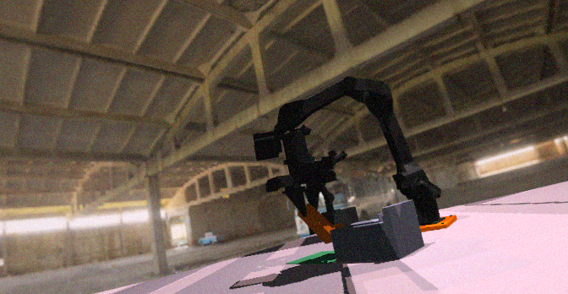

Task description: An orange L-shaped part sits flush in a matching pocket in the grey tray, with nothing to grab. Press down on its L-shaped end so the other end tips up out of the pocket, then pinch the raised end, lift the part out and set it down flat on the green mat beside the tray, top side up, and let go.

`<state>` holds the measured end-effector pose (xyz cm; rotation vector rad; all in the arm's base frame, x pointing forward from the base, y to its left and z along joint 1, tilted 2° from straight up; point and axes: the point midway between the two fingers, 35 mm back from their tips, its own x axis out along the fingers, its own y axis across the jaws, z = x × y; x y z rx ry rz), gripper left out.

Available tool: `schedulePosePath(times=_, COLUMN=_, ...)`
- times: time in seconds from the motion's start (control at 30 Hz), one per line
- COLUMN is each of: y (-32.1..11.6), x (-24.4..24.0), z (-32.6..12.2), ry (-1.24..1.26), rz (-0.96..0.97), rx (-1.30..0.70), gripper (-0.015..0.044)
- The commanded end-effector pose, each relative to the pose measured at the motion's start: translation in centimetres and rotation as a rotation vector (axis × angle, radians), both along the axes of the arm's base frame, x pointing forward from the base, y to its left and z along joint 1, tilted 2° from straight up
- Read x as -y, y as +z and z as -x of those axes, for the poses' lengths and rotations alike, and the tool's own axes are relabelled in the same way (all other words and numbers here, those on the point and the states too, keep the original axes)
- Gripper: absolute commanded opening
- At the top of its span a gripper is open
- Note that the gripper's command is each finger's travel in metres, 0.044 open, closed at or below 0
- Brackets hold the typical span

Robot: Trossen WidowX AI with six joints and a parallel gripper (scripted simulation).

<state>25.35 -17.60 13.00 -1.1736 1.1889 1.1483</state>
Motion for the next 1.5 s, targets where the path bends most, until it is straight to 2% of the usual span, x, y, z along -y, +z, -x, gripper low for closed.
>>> schedulePosePath(times=0.0, y=-0.7, x=0.0, z=0.0, ry=0.000, rz=0.000, rx=0.001, gripper=0.0000)
schedulePosePath(times=0.47, y=-2.8, x=-0.1, z=-0.1, ry=0.000, rz=0.000, rx=0.001, gripper=0.0000)
schedulePosePath(times=0.87, y=-2.9, x=-0.1, z=-0.1, ry=0.004, rz=0.000, rx=-0.001, gripper=0.0000)
schedulePosePath(times=1.2, y=-2.7, x=-0.1, z=-0.1, ry=0.004, rz=0.000, rx=-0.001, gripper=0.0262)
schedulePosePath(times=1.37, y=0.8, x=0.2, z=-0.2, ry=0.002, rz=0.000, rx=0.000, gripper=0.0394)
schedulePosePath(times=1.47, y=4.2, x=0.2, z=0.0, ry=0.001, rz=0.000, rx=0.001, gripper=0.0400)
